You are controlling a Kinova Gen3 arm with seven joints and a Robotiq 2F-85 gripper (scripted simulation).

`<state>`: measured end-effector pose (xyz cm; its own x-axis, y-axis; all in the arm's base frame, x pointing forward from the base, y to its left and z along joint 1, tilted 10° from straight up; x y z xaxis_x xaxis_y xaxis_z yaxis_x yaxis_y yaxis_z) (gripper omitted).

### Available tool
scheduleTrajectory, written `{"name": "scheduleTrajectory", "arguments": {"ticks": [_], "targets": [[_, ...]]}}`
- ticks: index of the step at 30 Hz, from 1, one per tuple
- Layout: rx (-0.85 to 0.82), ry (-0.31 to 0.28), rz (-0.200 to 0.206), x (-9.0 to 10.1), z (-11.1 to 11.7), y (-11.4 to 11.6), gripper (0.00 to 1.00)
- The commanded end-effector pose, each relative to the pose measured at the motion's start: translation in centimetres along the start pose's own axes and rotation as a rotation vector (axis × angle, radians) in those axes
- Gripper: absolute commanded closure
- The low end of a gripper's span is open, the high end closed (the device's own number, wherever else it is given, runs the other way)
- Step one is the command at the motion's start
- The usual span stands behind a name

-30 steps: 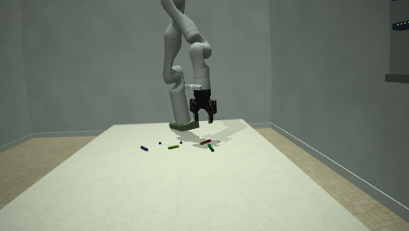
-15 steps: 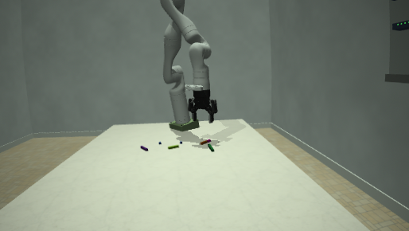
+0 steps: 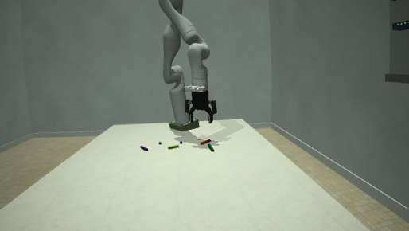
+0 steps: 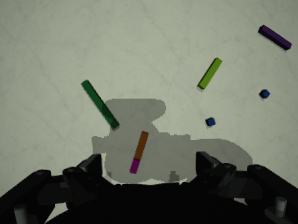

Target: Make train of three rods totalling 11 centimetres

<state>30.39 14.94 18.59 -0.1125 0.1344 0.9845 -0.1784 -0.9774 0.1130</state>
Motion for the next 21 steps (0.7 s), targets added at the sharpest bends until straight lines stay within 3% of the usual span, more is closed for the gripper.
{"name": "scheduleTrajectory", "arguments": {"ticks": [1,21], "targets": [[-0.004,-0.002,-0.001,-0.1,0.2,0.3,0.0],[0.484,-0.018,-0.009,-0.8,1.5,2.2,0.0]]}}
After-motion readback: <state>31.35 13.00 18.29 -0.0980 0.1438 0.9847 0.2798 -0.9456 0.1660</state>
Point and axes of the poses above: the point where the finger pads meet when closed, its own x axis back along the fingers, its own y axis across the jaws, z = x × y, the point moved 10 cm from there along x, back along the fingers, and after that the axes turned 11 degrees about x, right-handed, at the moved point
